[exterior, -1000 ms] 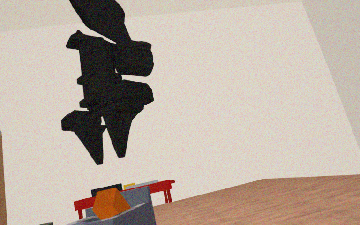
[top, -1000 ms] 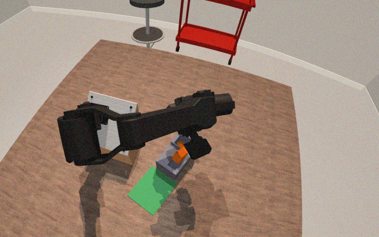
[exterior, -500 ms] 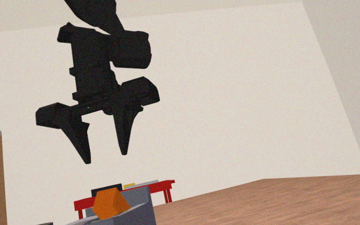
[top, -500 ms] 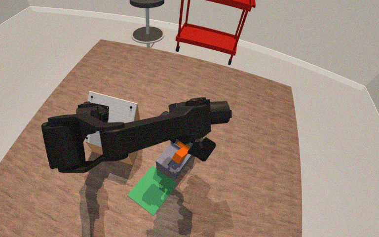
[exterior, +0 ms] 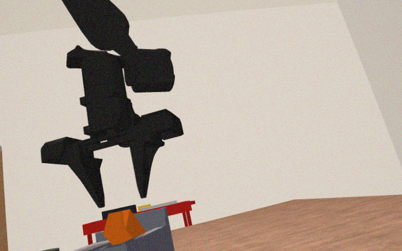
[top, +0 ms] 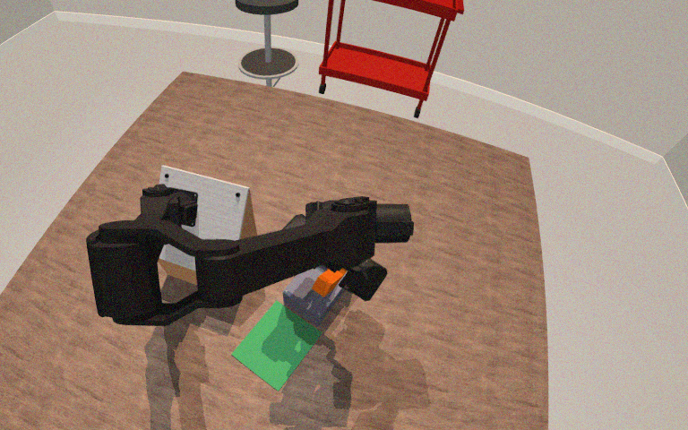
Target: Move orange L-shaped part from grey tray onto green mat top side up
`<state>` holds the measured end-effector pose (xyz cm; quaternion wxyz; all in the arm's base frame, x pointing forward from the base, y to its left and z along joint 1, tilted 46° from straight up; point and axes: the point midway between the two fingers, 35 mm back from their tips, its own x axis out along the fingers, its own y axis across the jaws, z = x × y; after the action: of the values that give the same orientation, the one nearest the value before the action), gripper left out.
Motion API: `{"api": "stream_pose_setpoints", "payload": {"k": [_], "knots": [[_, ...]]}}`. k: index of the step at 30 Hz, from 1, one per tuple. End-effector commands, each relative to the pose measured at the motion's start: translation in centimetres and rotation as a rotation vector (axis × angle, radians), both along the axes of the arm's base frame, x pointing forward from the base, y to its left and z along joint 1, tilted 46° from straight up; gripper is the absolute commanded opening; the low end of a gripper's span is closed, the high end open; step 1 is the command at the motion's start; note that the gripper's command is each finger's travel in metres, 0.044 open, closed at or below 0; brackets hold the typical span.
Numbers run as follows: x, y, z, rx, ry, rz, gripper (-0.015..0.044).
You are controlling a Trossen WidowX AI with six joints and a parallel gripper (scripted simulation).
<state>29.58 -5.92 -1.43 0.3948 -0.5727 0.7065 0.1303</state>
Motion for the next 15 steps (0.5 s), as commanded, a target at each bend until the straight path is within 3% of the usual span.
{"api": "stream_pose_setpoints", "payload": {"k": [1,15], "knots": [[0.0,-0.5,-0.5,-0.005,0.005,0.005,0.0280],[-0.1,-2.2,-2.1,-0.007,0.005,0.005,0.0280]]}}
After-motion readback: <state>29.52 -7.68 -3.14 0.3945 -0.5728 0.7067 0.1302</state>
